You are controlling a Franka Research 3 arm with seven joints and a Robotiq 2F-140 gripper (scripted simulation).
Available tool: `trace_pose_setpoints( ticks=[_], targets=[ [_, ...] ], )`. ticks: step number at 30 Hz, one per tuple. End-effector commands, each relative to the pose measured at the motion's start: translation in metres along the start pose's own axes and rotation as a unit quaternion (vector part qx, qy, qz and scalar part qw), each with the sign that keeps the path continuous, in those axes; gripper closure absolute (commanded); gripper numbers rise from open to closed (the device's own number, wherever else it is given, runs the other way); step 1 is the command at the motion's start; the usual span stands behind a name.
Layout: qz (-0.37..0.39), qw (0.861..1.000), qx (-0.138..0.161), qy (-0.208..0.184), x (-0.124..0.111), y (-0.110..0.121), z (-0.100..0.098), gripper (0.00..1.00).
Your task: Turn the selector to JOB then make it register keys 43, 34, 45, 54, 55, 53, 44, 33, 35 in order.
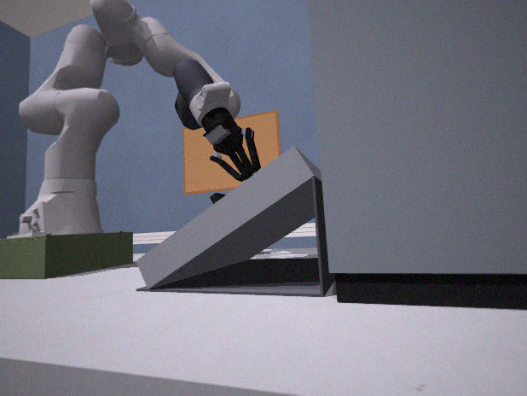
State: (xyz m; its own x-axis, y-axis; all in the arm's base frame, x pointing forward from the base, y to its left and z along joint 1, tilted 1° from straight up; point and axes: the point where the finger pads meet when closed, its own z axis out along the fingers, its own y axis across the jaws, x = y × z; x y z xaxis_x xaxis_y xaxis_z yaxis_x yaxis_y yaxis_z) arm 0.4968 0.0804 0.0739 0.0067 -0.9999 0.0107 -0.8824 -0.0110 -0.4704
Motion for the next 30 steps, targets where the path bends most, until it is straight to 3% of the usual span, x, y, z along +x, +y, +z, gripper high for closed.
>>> trace_pose_setpoints(
  ticks=[1,10,30],
  targets=[
    [0.013,1.0,-0.005,0.001,0.007,0.0,0.0,0.9],
    [0.013,1.0,-0.005,0.001,0.065,0.002,0.0,0.9],
    [0.013,1.0,-0.005,0.001,0.067,0.002,0.008,0.9]
  ],
)
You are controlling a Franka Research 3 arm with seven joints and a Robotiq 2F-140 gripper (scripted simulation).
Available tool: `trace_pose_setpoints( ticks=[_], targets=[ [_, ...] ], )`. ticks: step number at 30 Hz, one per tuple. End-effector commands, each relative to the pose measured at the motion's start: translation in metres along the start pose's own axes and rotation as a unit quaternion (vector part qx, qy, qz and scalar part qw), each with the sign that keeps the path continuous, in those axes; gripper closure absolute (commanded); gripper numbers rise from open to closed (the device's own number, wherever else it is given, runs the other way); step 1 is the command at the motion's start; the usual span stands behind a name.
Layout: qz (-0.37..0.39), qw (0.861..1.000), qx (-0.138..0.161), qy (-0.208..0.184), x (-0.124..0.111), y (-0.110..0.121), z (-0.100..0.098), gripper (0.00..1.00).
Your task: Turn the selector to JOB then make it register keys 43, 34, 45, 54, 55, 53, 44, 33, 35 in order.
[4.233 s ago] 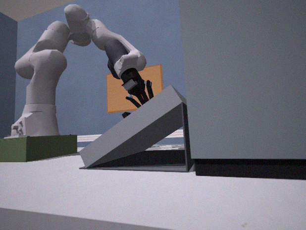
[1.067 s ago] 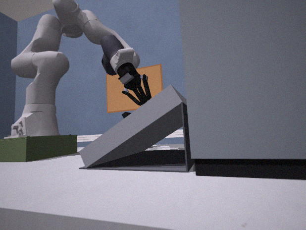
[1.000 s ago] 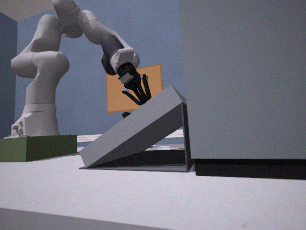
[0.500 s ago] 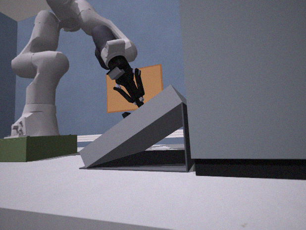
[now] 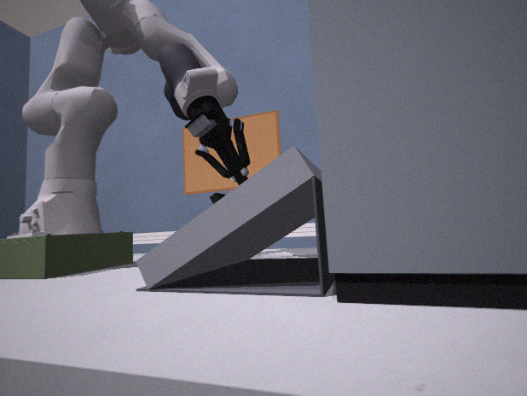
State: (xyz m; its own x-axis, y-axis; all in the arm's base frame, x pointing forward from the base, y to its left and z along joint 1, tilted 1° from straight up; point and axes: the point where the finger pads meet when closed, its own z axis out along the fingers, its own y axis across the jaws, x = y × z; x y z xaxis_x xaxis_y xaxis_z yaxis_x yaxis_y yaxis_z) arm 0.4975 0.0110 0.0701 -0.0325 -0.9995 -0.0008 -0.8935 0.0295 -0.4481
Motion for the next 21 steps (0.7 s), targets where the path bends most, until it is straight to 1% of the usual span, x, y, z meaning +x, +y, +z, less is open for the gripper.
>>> trace_pose_setpoints(
  ticks=[1,7,21],
  targets=[
    [-0.007,1.0,0.007,-0.003,-0.003,0.0,0.006,0.9],
    [-0.007,1.0,0.007,-0.003,-0.003,0.0,0.017,0.9],
    [-0.007,1.0,0.007,-0.003,-0.003,0.0,0.018,0.9]
  ],
)
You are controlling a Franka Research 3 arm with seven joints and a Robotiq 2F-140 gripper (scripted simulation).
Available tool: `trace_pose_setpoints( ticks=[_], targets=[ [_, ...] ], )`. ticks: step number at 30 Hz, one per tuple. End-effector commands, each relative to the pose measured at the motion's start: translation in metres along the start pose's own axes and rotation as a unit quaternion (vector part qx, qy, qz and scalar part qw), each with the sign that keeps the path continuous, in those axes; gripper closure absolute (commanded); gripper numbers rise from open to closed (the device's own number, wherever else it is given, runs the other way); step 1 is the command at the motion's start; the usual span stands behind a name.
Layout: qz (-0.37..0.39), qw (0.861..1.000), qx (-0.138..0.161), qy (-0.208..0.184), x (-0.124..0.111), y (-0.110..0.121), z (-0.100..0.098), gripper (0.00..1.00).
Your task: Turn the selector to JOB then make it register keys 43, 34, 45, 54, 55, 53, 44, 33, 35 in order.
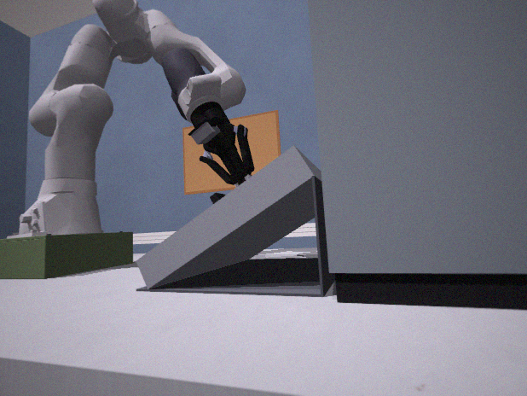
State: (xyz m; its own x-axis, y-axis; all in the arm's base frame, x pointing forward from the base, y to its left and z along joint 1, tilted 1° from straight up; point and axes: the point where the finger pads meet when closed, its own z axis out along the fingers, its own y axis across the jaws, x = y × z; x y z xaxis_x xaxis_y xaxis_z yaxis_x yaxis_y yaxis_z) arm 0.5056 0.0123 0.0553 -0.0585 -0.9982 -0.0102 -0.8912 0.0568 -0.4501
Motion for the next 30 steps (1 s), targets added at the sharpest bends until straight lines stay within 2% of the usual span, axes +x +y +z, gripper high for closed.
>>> trace_pose_setpoints(
  ticks=[1,30],
  targets=[
    [-0.021,1.0,0.006,-0.004,-0.0012,0.0005,0.0008,0.9],
    [-0.021,1.0,0.006,-0.004,-0.0012,0.0005,0.006,0.9]
  ],
)
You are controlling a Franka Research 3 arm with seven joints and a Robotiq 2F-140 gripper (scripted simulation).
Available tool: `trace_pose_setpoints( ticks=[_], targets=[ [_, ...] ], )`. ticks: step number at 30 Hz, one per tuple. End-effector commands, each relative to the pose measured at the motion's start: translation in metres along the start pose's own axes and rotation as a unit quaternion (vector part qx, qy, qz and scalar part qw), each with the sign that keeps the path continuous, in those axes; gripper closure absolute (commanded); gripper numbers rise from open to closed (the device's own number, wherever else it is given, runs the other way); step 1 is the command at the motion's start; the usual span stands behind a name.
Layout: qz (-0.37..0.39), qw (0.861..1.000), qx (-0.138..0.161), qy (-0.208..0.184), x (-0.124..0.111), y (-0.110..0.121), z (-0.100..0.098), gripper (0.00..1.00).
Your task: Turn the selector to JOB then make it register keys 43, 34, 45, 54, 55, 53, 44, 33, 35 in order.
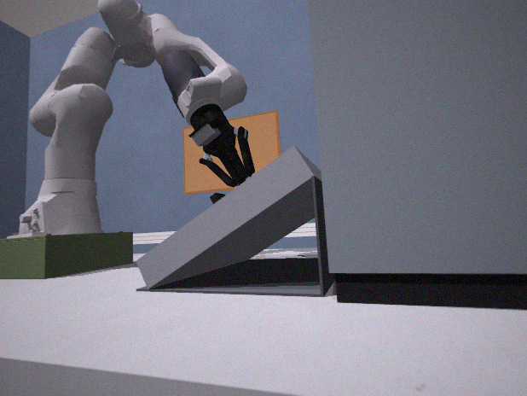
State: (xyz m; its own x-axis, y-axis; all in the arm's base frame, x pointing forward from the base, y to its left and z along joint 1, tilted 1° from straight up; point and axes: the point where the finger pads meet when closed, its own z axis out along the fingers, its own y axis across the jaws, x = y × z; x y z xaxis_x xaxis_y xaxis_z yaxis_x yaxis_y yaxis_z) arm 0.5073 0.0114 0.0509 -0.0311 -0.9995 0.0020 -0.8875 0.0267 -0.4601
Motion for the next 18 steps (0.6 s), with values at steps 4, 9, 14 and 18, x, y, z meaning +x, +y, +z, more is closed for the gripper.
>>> trace_pose_setpoints(
  ticks=[4,9,14,18],
  targets=[
    [-0.006,1.0,0.001,-0.004,-0.0021,0.0,0.003,0.9],
    [-0.006,1.0,0.001,-0.004,-0.0021,0.0,0.0048,0.9],
    [-0.006,1.0,0.001,-0.004,-0.0021,0.0,0.006,0.9],
    [-0.006,1.0,0.001,-0.004,-0.0021,0.0,0.0062,0.9]
  ],
)
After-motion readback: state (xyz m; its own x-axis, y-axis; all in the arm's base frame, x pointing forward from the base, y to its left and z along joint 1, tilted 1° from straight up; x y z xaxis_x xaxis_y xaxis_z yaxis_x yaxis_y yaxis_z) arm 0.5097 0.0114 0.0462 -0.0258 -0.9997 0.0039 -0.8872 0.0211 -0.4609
